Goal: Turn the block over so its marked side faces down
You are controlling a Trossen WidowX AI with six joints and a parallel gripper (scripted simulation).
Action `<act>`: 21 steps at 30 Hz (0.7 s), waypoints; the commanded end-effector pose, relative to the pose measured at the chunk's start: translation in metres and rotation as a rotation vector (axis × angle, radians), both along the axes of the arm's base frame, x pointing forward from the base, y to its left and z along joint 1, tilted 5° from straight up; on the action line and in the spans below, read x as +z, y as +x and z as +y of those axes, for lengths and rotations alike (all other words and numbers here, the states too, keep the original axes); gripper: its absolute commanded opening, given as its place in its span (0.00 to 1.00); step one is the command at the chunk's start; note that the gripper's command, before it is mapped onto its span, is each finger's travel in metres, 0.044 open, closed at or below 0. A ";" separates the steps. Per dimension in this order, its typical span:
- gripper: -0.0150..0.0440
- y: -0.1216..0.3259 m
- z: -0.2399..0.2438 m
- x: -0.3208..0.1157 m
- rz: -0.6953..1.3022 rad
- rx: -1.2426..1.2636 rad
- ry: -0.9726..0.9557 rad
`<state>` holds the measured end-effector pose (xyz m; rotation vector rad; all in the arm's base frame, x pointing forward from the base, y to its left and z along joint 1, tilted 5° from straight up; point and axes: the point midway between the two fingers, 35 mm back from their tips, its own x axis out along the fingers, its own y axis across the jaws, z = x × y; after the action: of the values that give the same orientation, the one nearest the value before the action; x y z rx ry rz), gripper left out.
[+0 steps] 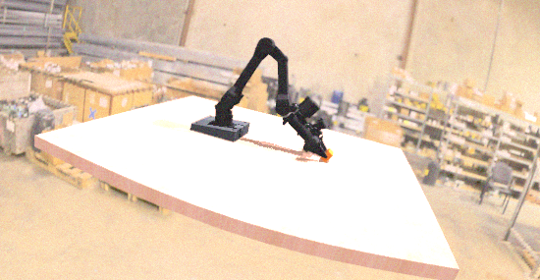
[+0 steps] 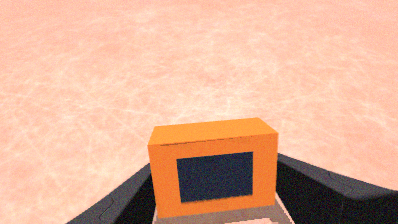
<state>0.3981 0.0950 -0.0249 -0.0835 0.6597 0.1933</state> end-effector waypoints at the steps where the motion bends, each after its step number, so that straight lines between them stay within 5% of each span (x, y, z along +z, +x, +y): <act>1: 0.25 -0.005 -0.002 -0.007 -0.032 0.001 0.001; 21: 0.25 -0.021 -0.006 0.003 -0.242 0.004 0.045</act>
<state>0.3779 0.0899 -0.0227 -0.0602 0.4276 0.1998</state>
